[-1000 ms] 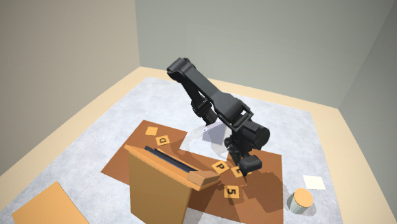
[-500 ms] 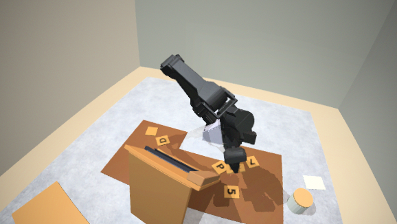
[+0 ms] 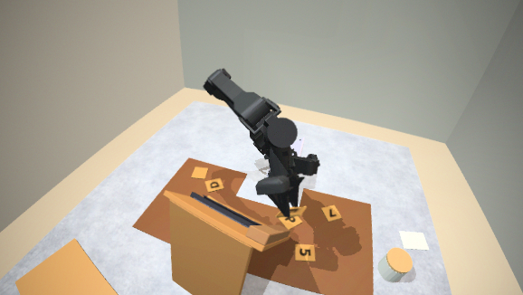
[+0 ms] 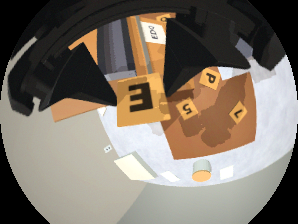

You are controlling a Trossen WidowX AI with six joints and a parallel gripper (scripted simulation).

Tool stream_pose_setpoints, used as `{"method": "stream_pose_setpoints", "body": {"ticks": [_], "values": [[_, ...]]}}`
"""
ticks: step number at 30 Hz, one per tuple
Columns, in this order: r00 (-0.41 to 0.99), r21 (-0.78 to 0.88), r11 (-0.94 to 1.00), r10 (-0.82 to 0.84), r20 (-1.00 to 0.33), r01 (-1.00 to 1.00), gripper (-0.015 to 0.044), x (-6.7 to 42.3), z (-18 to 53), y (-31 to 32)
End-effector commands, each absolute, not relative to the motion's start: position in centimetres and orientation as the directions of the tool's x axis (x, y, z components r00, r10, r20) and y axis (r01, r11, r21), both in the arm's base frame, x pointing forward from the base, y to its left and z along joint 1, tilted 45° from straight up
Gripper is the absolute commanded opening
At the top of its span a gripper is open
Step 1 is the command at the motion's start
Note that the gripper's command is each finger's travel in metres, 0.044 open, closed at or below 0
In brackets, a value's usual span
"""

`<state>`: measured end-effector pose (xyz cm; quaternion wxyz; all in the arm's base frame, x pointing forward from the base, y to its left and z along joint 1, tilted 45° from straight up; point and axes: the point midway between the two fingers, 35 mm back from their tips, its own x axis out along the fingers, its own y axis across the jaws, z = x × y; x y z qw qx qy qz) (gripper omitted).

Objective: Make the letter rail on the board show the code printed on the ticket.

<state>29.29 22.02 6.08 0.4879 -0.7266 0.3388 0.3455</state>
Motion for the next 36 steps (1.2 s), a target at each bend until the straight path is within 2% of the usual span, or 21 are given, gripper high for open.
{"method": "stream_pose_setpoints", "body": {"ticks": [1, 19, 36], "values": [[0.572, -0.543, -0.198, -0.141, -0.808, -0.816, 0.0, 30.1, 8.0, 20.8], [0.743, -0.751, 0.184, -0.122, -0.658, -0.634, 0.0, 31.7, 16.3, 15.1], [0.842, -0.793, 0.512, -0.221, -0.493, -0.33, 0.0, 30.8, 22.5, 7.5]]}}
